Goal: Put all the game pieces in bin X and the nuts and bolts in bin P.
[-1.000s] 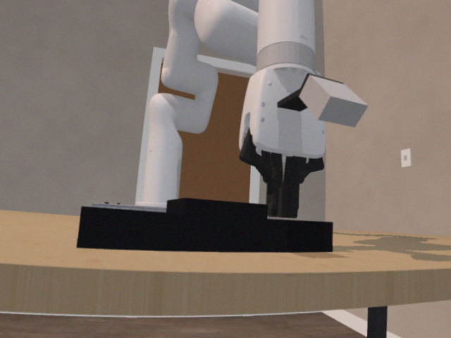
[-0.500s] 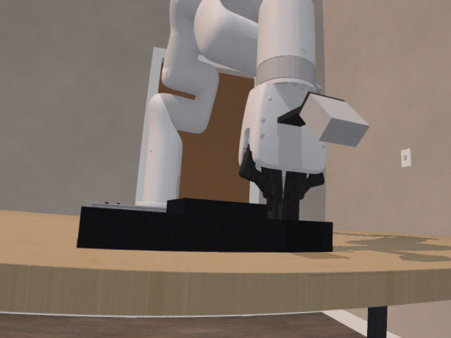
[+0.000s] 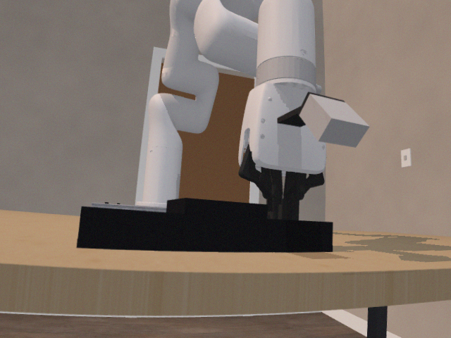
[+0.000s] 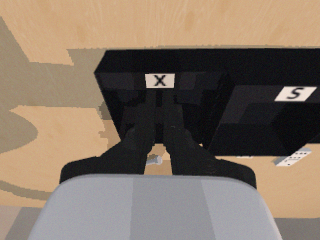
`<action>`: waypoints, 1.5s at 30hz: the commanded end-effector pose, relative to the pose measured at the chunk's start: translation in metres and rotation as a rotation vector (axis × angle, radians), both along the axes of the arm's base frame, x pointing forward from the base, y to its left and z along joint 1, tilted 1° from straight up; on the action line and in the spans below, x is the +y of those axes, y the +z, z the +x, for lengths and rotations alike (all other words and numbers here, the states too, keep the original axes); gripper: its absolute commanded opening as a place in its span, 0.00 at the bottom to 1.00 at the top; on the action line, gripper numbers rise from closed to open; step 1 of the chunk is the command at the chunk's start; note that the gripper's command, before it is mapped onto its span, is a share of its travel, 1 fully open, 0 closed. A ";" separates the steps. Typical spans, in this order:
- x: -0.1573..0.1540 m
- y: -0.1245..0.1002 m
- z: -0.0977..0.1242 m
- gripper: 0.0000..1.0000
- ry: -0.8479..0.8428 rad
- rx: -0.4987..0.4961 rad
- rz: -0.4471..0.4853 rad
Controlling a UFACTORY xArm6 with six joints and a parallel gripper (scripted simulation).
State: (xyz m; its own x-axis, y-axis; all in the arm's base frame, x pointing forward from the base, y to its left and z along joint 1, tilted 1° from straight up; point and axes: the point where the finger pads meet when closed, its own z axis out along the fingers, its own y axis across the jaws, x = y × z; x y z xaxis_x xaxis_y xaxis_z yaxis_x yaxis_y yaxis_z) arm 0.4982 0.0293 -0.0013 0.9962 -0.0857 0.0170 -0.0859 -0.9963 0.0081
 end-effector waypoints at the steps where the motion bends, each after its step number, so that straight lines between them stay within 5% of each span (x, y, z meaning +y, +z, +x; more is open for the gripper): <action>1: 0.000 0.002 0.002 0.07 0.000 -0.004 0.000; 20: 0.000 0.002 0.002 0.07 0.000 -0.005 0.000; 45: 0.000 0.030 0.001 0.07 0.000 -0.004 0.000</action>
State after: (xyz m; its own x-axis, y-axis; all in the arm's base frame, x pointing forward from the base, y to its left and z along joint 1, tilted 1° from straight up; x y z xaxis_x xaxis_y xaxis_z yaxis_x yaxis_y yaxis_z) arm 0.4979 0.0296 0.0254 0.9962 -0.0857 0.0175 -0.0859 -0.9963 0.0081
